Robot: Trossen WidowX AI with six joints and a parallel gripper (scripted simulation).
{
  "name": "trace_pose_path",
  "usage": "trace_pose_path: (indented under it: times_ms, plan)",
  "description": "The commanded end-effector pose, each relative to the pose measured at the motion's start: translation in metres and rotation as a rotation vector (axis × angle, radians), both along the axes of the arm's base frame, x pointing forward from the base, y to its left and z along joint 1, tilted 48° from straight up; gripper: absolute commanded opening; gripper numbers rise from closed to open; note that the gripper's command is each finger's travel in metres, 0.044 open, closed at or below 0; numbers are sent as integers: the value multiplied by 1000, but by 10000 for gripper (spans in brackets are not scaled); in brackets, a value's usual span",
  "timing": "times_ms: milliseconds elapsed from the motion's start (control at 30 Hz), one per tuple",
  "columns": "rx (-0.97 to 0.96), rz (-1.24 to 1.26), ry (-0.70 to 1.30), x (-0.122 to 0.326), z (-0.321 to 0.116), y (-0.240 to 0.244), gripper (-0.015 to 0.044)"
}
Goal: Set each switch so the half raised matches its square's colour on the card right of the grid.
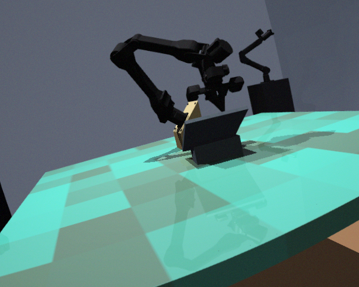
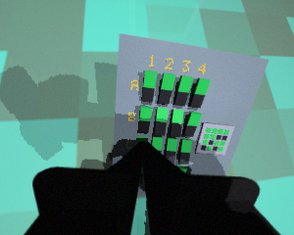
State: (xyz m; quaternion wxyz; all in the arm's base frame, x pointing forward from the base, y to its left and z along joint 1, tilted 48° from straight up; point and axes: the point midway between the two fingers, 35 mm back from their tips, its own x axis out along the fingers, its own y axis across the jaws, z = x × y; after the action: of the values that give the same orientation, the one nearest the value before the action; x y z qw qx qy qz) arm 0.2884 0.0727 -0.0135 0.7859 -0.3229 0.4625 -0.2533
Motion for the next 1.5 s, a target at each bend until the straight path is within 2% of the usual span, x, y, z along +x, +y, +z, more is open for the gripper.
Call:
trace_pose_path:
  times_ms: [0, 333, 533, 1467]
  plan:
    - [11, -5, -10, -8, 18, 20, 0]
    - [10, -5, -10, -10, 33, 6, 0]
    - [6, 14, -29, 5, 13, -19, 0]
    - [5, 14, -30, 15, 0, -36, 0]
